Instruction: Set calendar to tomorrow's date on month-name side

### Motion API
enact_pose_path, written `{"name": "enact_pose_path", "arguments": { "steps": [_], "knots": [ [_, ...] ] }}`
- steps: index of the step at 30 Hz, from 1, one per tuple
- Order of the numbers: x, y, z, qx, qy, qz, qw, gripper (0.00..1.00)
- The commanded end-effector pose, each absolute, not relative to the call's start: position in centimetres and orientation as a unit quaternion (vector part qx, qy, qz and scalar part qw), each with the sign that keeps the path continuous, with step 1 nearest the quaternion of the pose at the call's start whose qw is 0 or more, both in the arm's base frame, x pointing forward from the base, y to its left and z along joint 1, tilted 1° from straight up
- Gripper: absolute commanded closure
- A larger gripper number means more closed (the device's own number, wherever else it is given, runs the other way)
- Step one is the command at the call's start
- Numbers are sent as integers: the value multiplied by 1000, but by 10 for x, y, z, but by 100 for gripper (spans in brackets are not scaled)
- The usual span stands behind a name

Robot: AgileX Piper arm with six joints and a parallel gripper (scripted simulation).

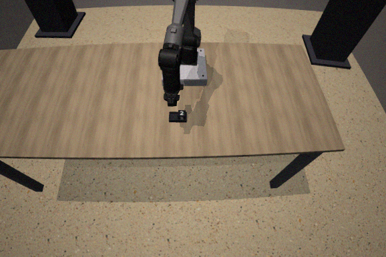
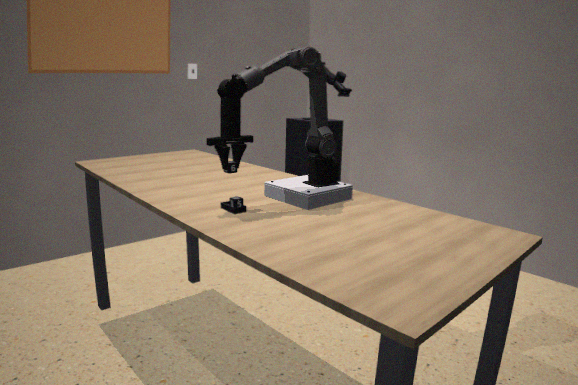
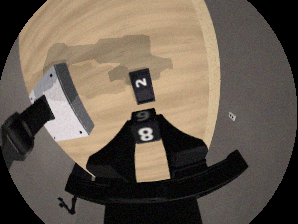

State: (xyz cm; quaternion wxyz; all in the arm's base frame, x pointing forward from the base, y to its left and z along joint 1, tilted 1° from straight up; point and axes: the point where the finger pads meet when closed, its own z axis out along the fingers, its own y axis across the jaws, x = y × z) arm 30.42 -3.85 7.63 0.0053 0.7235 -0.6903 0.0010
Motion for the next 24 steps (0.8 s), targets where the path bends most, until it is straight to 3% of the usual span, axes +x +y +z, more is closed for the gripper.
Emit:
{"name": "enact_pose_path", "arguments": {
  "steps": [1,15,24],
  "knots": [
    [305,-38,78,714,-700,3,4,65],
    [305,-38,77,556,-831,4,5,65],
    [305,-38,77,288,-958,6,5,65]
  ]
}}
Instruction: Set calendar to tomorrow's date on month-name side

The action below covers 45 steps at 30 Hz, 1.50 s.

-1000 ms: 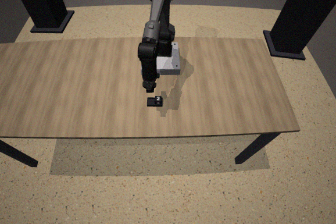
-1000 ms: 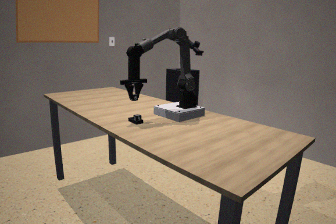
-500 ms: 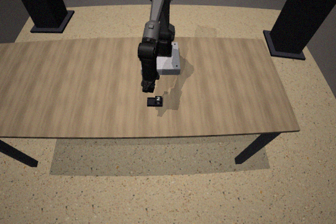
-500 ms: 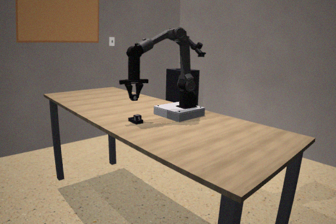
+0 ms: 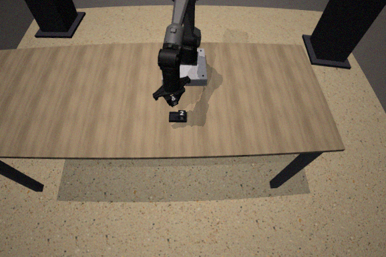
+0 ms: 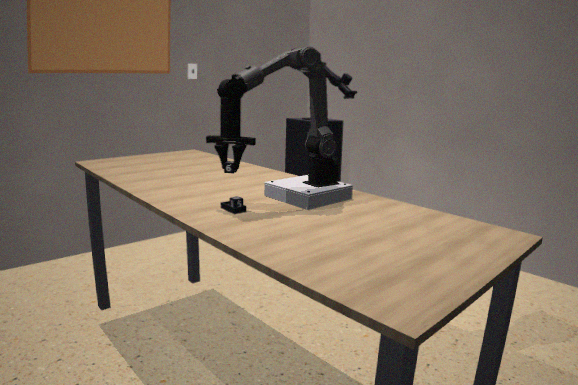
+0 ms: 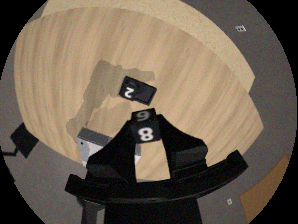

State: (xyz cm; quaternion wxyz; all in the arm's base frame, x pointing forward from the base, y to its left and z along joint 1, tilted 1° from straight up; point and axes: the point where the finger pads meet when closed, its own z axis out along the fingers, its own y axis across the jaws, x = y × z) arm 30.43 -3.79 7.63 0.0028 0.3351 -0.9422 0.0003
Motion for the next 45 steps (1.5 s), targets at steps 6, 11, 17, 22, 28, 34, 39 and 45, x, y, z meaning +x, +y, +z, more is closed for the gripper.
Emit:
{"name": "enact_pose_path", "arguments": {
  "steps": [6,11,17,22,28,34,39,45],
  "knots": [
    [305,-38,77,136,-991,7,4,65],
    [305,-38,77,21,-1000,8,4,65],
    [304,-38,77,-143,-990,9,3,65],
    [304,-38,77,-290,-957,10,2,65],
    [304,-38,77,-417,-909,10,1,65],
    [304,-38,76,-558,-830,11,-1,65],
    [304,-38,76,-630,-776,11,-2,65],
    [304,-38,76,-663,-749,11,-2,65]
  ]
}}
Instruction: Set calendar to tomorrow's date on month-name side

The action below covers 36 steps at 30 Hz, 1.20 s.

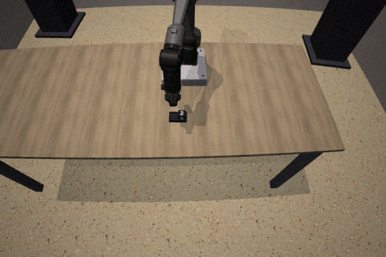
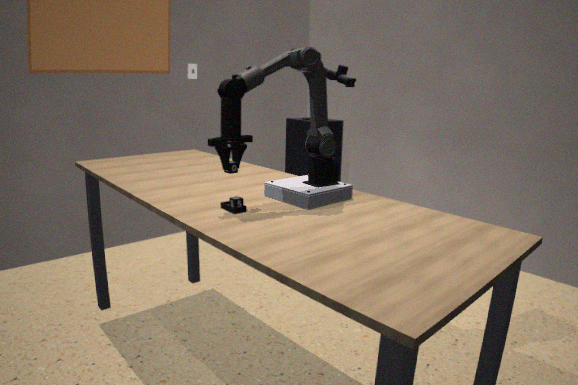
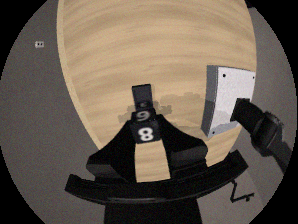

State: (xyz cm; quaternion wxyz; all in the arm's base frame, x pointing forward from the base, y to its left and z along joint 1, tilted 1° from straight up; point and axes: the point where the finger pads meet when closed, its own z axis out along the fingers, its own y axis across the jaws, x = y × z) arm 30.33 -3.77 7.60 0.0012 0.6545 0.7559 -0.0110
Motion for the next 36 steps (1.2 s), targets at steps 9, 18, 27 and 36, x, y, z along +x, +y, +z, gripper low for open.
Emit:
{"name": "enact_pose_path", "arguments": {
  "steps": [9,18,27,36],
  "knots": [
    [304,-38,76,681,733,-11,2,65],
    [304,-38,76,681,733,-11,2,65],
    [303,-38,72,682,731,-7,1,65],
    [304,-38,51,682,731,-5,1,65]
  ]
}}
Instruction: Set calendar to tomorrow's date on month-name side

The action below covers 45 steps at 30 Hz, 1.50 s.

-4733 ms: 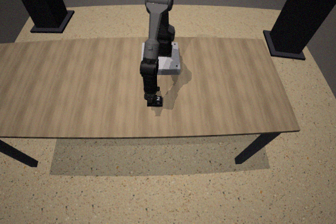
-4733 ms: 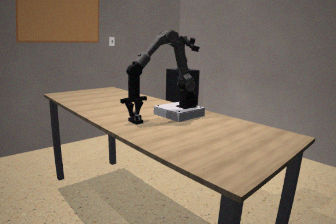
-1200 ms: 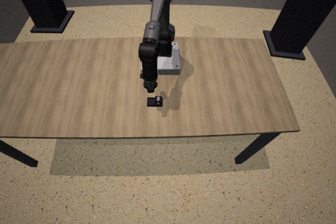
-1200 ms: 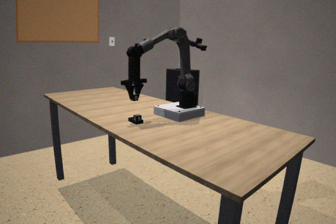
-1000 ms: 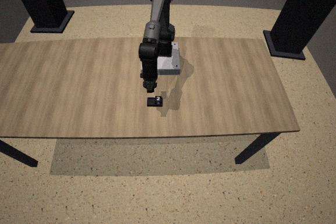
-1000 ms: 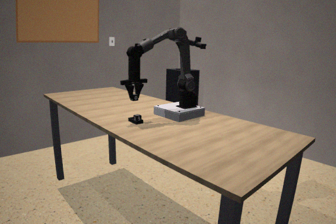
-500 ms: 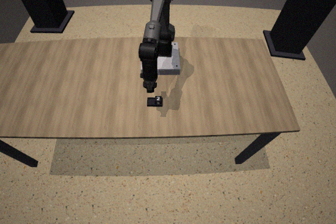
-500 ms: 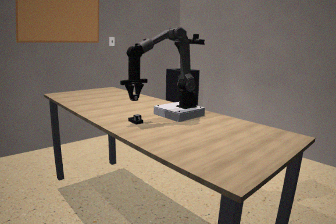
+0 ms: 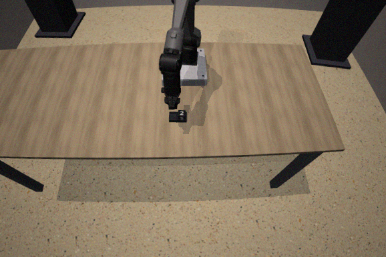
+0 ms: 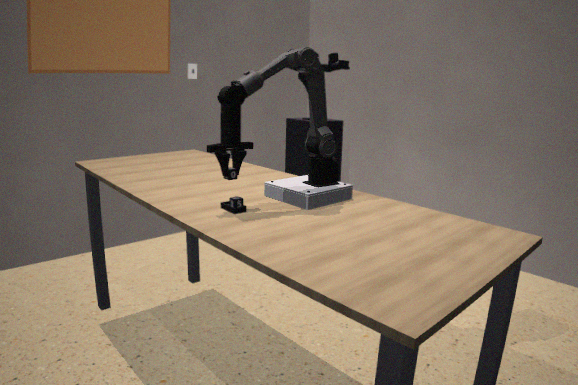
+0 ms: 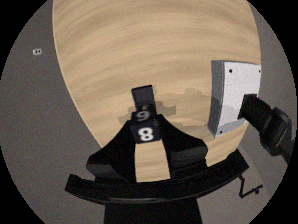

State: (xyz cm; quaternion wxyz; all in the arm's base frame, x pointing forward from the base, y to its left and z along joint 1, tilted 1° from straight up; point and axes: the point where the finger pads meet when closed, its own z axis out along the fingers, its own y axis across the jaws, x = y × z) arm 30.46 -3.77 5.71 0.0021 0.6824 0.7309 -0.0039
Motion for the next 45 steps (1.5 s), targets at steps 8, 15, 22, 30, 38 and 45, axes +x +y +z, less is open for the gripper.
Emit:
{"name": "enact_pose_path", "arguments": {
  "steps": [8,15,22,30,38,45],
  "knots": [
    [305,-38,14,682,731,-5,1,65],
    [305,-39,-4,683,731,-5,1,65],
    [306,-39,-13,683,731,-5,2,65],
    [306,-39,-12,683,731,-4,2,65],
    [306,-39,-12,683,731,-4,2,65],
    [306,-39,-12,683,731,-4,2,65]
  ]
}}
